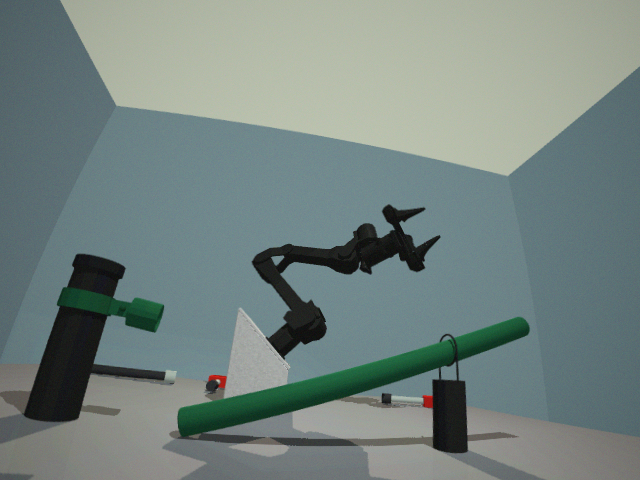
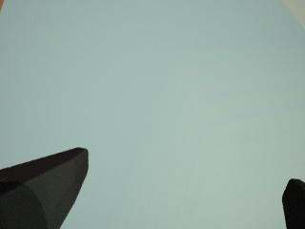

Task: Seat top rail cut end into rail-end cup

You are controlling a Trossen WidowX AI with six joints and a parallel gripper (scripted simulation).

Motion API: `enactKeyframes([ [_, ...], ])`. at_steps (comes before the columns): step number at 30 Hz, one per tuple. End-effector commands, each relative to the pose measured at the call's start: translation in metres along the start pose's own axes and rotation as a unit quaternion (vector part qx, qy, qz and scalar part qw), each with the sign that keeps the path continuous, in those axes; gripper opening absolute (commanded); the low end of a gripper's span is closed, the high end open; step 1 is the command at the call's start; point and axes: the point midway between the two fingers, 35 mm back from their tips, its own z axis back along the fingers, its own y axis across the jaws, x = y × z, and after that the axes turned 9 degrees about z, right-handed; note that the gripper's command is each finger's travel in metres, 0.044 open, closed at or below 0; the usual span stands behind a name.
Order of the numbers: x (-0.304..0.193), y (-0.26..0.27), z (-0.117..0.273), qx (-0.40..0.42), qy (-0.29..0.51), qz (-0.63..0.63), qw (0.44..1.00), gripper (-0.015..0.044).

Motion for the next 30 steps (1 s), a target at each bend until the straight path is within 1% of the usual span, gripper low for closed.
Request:
enactKeyframes([
  [1, 0.000, 0.001, -0.001, 0.002, 0.001, 0.002, 1.000, 0.0426],
  [2, 0.000, 0.005, -0.002, 0.007, 0.002, 0.007, 1.000, 0.0440],
  [5, -0.004, 0.028, -0.013, 0.043, 0.017, 0.038, 0.998, 0.0440],
  [10, -0.039, 0.088, -0.038, 0.146, 0.084, 0.099, 0.981, 0.0440],
  [14, -0.089, 0.131, -0.048, 0.240, 0.159, 0.121, 0.950, 0.0440],
  [17, -0.137, 0.154, -0.045, 0.304, 0.230, 0.113, 0.918, 0.0440],
  [21, -0.204, 0.170, -0.027, 0.368, 0.338, 0.067, 0.864, 0.0440],
  [24, -0.251, 0.172, -0.005, 0.396, 0.421, 0.008, 0.816, 0.0440],
  [27, -0.291, 0.168, 0.023, 0.403, 0.501, -0.069, 0.763, 0.0440],
  [30, -0.324, 0.159, 0.055, 0.389, 0.572, -0.161, 0.704, 0.0440],
])
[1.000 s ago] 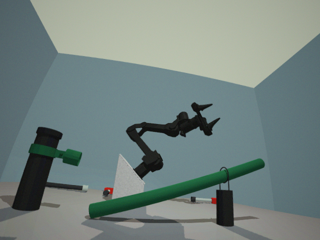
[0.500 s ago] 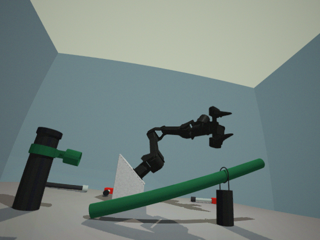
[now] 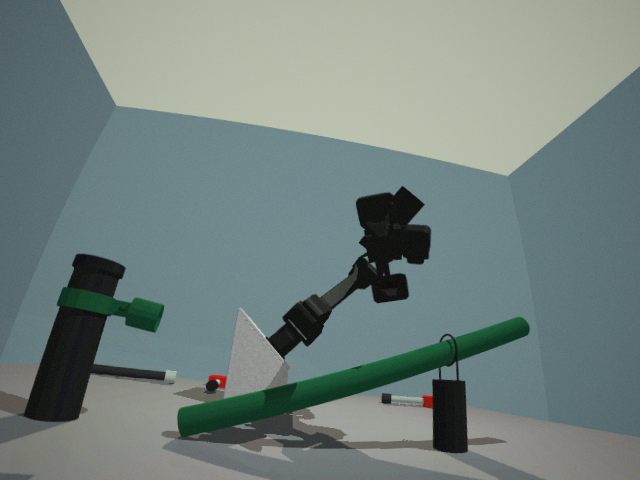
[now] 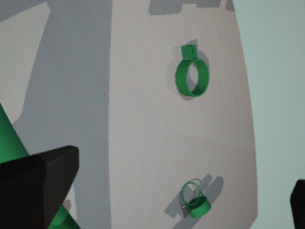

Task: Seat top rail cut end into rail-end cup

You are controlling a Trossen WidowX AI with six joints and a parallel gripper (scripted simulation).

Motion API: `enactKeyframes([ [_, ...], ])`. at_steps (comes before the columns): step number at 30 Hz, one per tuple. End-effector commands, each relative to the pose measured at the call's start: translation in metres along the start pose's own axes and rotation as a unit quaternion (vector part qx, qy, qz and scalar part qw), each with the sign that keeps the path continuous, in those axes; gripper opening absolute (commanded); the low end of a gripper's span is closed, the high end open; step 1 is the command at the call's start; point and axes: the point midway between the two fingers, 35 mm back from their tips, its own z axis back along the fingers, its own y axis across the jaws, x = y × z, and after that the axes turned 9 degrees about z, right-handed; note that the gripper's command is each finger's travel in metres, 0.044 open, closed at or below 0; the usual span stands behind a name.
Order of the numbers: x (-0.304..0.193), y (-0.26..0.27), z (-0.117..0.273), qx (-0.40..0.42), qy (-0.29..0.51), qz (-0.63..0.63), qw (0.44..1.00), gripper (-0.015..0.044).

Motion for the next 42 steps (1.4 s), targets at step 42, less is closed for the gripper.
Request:
enactKeyframes([
  [42, -0.311, -0.030, -0.020, 0.186, -0.104, 0.139, 0.967, 0.0440],
])
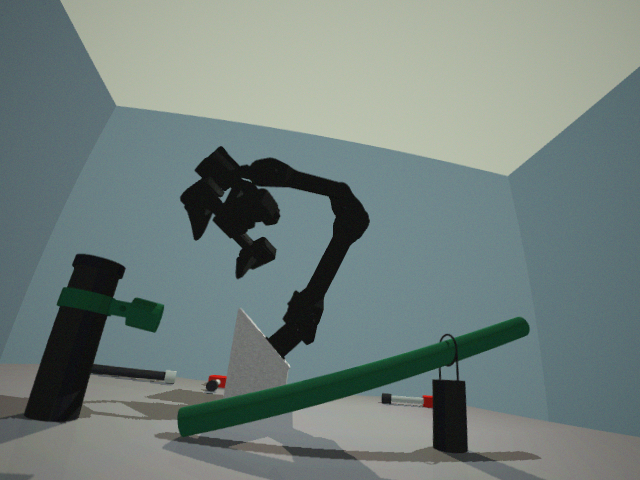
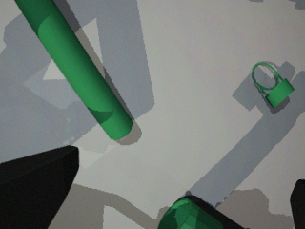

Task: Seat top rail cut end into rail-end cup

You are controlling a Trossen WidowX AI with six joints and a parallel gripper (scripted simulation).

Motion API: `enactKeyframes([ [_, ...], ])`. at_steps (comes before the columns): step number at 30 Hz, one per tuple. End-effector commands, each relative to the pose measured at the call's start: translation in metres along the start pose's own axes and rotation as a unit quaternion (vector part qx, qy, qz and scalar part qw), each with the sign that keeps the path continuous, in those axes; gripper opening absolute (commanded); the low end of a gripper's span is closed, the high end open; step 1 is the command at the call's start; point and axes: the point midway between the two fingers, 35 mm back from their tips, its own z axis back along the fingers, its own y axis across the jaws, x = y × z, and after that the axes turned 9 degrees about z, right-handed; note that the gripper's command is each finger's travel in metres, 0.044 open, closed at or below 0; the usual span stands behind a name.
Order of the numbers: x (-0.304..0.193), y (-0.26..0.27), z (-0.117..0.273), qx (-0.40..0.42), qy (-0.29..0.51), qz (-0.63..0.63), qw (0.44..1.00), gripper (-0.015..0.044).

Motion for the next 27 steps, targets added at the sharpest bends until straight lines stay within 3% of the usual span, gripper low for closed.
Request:
enactKeyframes([
  [1, -0.064, -0.014, -0.004, 0.005, -0.033, 0.307, 0.951, 0.0440],
  [8, -0.089, -0.016, -0.006, -0.003, -0.046, 0.438, 0.898, 0.0440],
  [27, -0.092, -0.012, -0.017, -0.004, -0.046, 0.441, 0.896, 0.0440],
])
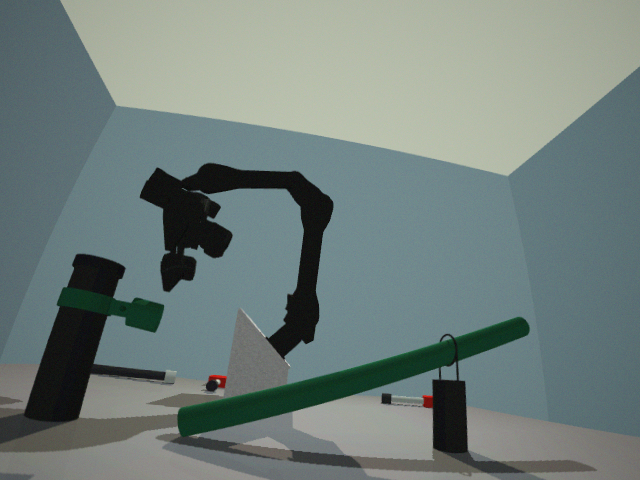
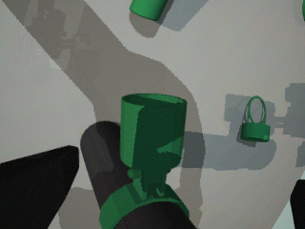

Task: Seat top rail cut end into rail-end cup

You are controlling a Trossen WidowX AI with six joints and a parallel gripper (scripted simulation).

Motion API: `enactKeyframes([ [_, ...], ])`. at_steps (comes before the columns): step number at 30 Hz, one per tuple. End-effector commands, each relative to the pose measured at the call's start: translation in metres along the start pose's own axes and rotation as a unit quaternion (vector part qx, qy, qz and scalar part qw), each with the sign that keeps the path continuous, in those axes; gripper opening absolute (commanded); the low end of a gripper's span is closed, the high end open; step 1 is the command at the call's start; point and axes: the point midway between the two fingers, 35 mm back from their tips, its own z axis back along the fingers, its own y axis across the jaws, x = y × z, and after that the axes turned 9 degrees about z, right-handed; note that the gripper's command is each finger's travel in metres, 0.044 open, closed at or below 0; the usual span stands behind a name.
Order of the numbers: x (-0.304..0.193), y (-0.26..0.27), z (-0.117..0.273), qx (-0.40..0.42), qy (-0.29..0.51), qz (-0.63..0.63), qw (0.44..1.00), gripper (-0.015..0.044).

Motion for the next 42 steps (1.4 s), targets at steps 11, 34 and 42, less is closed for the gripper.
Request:
enactKeyframes([
  [11, 0.003, 0.017, -0.034, -0.001, -0.003, 0.003, 1.000, 0.0440],
  [34, 0.002, 0.016, -0.072, -0.001, -0.002, 0.003, 1.000, 0.0440],
  [42, 0.003, 0.016, -0.085, -0.002, -0.003, 0.003, 1.000, 0.0440],
])
